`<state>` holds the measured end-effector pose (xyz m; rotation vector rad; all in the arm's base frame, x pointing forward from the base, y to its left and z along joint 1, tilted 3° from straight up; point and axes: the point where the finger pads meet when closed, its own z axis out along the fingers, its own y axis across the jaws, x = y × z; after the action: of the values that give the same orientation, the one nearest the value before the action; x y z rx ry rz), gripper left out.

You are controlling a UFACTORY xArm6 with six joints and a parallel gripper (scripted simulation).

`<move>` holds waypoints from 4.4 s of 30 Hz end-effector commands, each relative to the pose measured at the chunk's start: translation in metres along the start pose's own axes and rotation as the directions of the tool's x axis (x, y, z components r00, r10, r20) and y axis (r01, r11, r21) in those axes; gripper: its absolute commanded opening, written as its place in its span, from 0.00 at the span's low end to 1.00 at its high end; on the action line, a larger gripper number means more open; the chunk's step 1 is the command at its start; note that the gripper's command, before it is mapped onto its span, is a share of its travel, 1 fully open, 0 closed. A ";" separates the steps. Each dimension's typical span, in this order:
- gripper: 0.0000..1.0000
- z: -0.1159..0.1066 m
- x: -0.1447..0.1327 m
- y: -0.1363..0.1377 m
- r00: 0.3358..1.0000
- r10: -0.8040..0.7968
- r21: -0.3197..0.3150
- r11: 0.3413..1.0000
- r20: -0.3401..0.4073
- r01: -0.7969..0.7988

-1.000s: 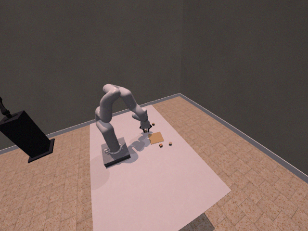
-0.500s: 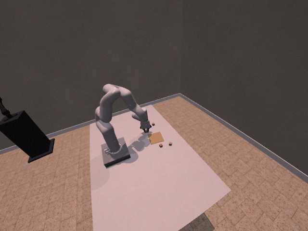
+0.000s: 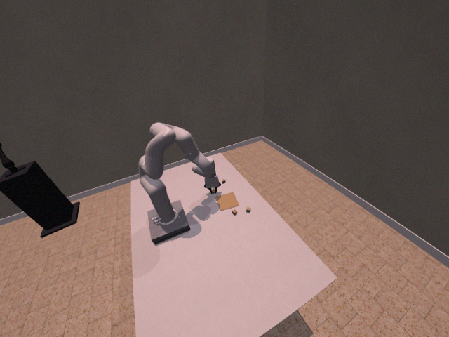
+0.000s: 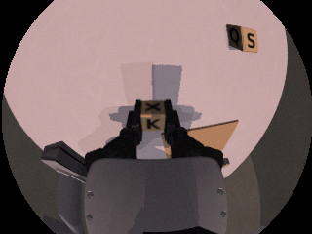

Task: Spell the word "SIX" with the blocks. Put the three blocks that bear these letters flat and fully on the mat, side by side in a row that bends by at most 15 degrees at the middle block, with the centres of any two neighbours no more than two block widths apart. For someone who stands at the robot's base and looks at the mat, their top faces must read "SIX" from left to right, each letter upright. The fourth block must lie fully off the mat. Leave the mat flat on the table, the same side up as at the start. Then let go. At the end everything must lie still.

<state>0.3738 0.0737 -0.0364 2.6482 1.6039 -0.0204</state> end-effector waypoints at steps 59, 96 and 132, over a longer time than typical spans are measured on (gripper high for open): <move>0.21 -0.059 0.001 0.000 0.987 -0.157 -0.001 0.988 -0.014 0.157; 0.21 -0.058 -0.004 0.001 0.851 -0.135 0.003 0.987 -0.508 0.158; 0.21 -0.051 -0.008 0.002 0.521 -0.085 -0.003 0.988 -0.849 0.157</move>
<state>0.3705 0.0689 0.0167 2.7186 1.9858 1.4733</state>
